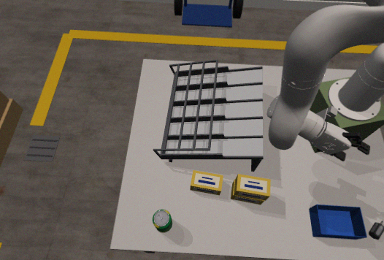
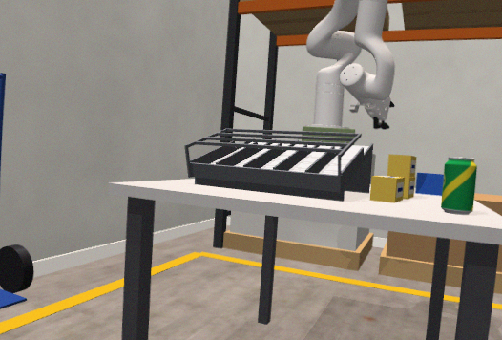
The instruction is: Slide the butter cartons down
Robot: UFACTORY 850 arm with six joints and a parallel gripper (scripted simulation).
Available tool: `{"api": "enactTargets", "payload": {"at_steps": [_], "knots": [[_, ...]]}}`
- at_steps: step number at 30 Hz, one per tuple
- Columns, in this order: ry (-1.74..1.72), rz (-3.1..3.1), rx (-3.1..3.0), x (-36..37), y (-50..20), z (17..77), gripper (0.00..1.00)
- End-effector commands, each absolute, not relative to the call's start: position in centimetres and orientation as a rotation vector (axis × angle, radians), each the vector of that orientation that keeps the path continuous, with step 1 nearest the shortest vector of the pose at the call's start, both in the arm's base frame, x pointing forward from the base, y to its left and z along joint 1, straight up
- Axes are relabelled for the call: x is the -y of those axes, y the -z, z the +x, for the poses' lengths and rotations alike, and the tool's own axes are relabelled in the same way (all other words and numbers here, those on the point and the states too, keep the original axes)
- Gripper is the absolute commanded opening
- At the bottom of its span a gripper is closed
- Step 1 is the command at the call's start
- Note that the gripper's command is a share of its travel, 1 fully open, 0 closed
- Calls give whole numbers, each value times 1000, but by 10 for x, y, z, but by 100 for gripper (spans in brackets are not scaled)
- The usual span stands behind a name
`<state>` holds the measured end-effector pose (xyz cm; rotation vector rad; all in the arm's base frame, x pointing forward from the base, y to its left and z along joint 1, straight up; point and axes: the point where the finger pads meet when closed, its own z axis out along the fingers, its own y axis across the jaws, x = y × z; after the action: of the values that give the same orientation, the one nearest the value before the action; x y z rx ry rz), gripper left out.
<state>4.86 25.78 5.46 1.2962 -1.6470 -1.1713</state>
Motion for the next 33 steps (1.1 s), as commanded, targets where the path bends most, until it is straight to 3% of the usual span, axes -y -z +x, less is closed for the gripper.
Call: {"api": "enactTargets", "payload": {"at_steps": [1,17,18,26,33], "knots": [[1172,1297,1647,-258,-55,49,100],[1172,1297,1647,-258,-55,49,100],[1334,1091,1871,-236,-55,115,100],[1429,950,2001,-212,-56,156,100],[1429,950,2001,-212,-56,156,100]]}}
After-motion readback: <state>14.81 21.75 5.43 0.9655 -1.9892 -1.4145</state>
